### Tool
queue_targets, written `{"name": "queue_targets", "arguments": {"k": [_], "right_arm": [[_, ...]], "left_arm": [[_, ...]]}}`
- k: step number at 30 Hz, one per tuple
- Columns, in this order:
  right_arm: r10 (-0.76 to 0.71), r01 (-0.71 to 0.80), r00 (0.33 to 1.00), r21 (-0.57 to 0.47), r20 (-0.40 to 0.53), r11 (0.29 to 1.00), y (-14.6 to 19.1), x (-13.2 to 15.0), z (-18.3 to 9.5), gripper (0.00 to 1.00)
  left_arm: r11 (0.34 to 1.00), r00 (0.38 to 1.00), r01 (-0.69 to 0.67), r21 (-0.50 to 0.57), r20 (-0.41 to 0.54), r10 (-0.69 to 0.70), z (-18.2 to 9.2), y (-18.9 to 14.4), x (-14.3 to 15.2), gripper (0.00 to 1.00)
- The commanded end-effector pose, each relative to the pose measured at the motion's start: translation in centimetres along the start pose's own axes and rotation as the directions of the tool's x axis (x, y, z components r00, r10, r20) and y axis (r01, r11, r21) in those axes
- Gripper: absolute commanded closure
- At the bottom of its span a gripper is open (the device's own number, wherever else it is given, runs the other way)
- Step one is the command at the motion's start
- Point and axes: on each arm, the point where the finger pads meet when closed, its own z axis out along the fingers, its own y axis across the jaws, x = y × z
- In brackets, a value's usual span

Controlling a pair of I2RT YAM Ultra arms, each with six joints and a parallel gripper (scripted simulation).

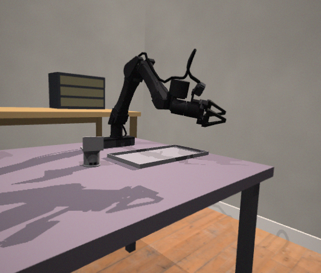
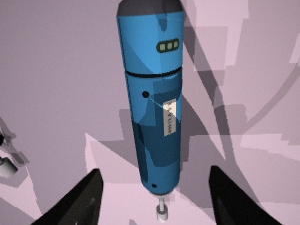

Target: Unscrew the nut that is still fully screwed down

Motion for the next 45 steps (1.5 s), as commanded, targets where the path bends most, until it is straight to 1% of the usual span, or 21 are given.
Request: {"name": "queue_targets", "arguments": {"k": [1,2,3,11,13,18,19,20,27,29,30,35,36,43,45], "right_arm": [[0.0,0.0,1.0,-0.008,0.008,1.0,0.2,-0.2,-0.2,0.35],[0.0,0.0,1.0,-0.008,0.008,1.0,0.2,-0.2,-0.2,0.35],[0.0,0.0,1.0,-0.008,0.008,1.0,0.2,-0.2,-0.2,0.35],[0.0,0.0,1.0,-0.008,0.008,1.0,0.2,-0.2,-0.2,0.35],[0.0,0.0,1.0,-0.008,0.008,1.0,0.2,-0.2,-0.2,0.35],[0.0,0.0,1.0,-0.008,0.008,1.0,0.2,-0.2,-0.2,0.35],[0.0,0.0,1.0,-0.008,0.008,1.0,0.2,-0.2,-0.2,0.35],[0.0,0.0,1.0,-0.008,0.008,1.0,0.2,-0.2,-0.2,0.35],[0.0,0.0,1.0,-0.008,0.008,1.0,0.2,-0.2,-0.2,0.35],[0.0,0.0,1.0,-0.008,0.008,1.0,0.2,-0.2,-0.2,0.35],[0.0,0.0,1.0,-0.008,0.008,1.0,0.2,-0.2,-0.2,0.35],[0.0,0.0,1.0,-0.008,0.008,1.0,0.2,-0.2,-0.2,0.35],[0.0,0.0,1.0,-0.008,0.008,1.0,0.2,-0.2,-0.2,0.35],[0.0,0.0,1.0,-0.008,0.008,1.0,0.2,-0.2,-0.2,0.35],[0.0,0.0,1.0,-0.008,0.008,1.0,0.2,-0.2,-0.2,0.35]], "left_arm": [[0.998,0.998,0.025,-0.055,-0.049,-0.028,0.7,2.2,0.8,0.14],[0.999,0.998,0.019,-0.04,-0.064,-0.022,-0.4,1.5,1.4,0.14],[1.0,0.998,0.021,-0.014,-0.062,-0.022,-1.5,0.0,1.2,0.14],[0.996,0.995,0.06,0.065,-0.087,-0.055,-7.2,-5.0,0.8,0.14],[0.993,0.994,0.089,0.083,-0.077,-0.083,-8.4,-6.3,-0.4,0.14],[0.994,0.993,0.092,0.066,-0.081,-0.086,-7.8,-5.6,-0.2,0.14],[0.994,0.993,0.076,0.08,-0.098,-0.068,-8.9,-6.2,0.9,0.14],[0.992,0.993,0.077,0.101,-0.098,-0.067,-10.1,-7.1,0.8,0.14],[0.982,0.99,0.1,0.161,-0.114,-0.082,-15.6,-10.1,0.9,0.14],[0.975,0.988,0.128,0.179,-0.105,-0.11,-17.0,-11.1,-0.3,0.14],[0.974,0.988,0.13,0.188,-0.109,-0.111,-17.8,-11.5,-0.2,0.14],[0.976,0.987,0.13,0.176,-0.113,-0.112,-17.3,-11.1,0.0,0.14],[0.976,0.988,0.113,0.188,-0.123,-0.091,-18.4,-11.4,1.0,0.14],[0.96,0.987,0.126,0.249,-0.127,-0.096,-24.2,-13.1,1.4,0.14],[0.951,0.985,0.153,0.268,-0.12,-0.125,-25.7,-13.7,0.3,0.14]]}}
